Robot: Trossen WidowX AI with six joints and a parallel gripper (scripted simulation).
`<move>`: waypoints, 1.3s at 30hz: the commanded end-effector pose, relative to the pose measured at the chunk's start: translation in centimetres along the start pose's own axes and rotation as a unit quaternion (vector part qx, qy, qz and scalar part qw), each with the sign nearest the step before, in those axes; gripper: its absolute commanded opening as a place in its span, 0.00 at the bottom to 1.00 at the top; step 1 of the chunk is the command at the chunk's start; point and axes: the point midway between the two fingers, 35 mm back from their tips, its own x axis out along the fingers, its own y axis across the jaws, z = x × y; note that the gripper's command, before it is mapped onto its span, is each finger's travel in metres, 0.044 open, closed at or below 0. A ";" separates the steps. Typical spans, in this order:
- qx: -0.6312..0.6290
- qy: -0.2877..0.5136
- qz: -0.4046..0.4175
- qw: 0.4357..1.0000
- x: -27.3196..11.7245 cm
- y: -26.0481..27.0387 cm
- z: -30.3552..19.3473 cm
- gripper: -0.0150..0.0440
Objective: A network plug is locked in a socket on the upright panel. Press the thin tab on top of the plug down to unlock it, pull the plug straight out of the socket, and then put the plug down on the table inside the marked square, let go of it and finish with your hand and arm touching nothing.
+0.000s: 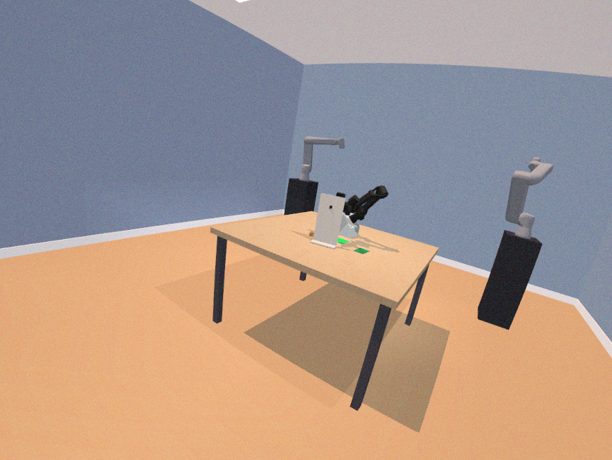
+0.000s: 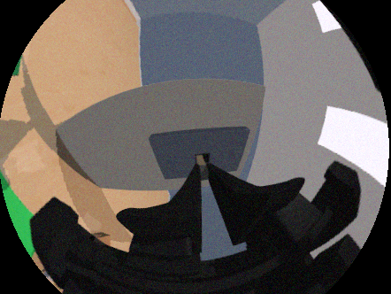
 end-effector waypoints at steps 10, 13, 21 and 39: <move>-0.001 0.001 0.002 1.000 -1.0 0.1 -0.3 0.25; -0.001 0.001 0.003 1.000 -1.2 0.1 -0.3 0.25; -0.001 0.003 0.005 1.000 -1.7 0.0 -0.5 0.25; -0.001 0.008 0.010 1.000 -2.9 0.0 -0.9 0.25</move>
